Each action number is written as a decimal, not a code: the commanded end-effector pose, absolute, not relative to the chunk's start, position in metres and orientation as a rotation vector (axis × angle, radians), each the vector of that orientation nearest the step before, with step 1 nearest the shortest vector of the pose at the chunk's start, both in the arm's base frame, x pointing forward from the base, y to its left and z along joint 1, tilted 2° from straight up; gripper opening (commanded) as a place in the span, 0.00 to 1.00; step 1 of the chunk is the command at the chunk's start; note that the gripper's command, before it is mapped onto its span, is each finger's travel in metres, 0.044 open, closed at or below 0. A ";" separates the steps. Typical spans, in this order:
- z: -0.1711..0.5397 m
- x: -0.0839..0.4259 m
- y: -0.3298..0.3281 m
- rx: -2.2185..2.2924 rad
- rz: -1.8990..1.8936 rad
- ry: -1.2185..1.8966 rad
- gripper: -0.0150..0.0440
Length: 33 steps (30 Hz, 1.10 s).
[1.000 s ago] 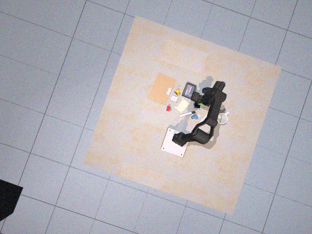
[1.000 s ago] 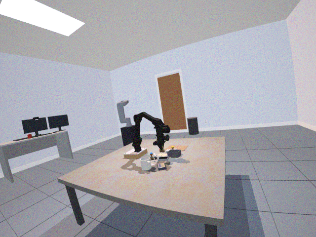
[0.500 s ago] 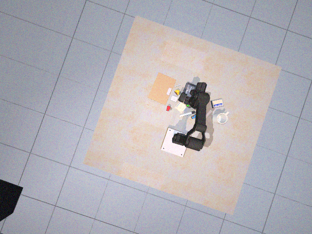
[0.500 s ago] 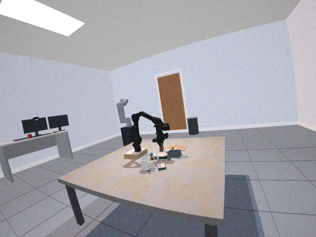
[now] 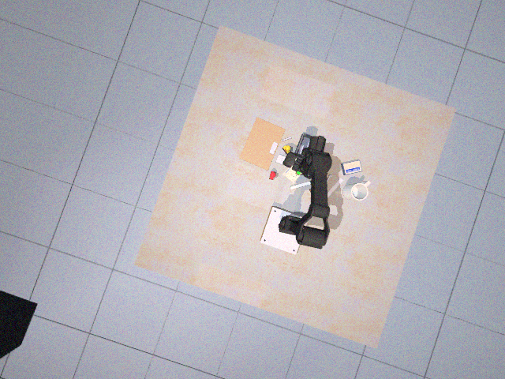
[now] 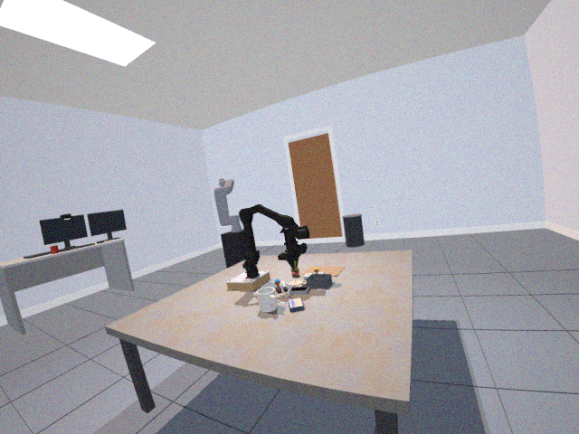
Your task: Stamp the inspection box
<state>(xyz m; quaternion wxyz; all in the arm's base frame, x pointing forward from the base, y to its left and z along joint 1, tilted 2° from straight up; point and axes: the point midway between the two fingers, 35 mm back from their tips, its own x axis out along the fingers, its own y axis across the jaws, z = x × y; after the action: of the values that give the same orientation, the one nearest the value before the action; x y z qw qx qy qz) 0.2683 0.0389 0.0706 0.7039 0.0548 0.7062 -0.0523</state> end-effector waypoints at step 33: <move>0.046 0.269 0.040 0.124 -0.120 1.567 0.25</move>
<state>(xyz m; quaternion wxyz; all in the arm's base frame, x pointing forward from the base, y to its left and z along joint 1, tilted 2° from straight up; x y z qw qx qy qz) 0.2698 0.0399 0.0502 0.7075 0.0557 0.7026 -0.0517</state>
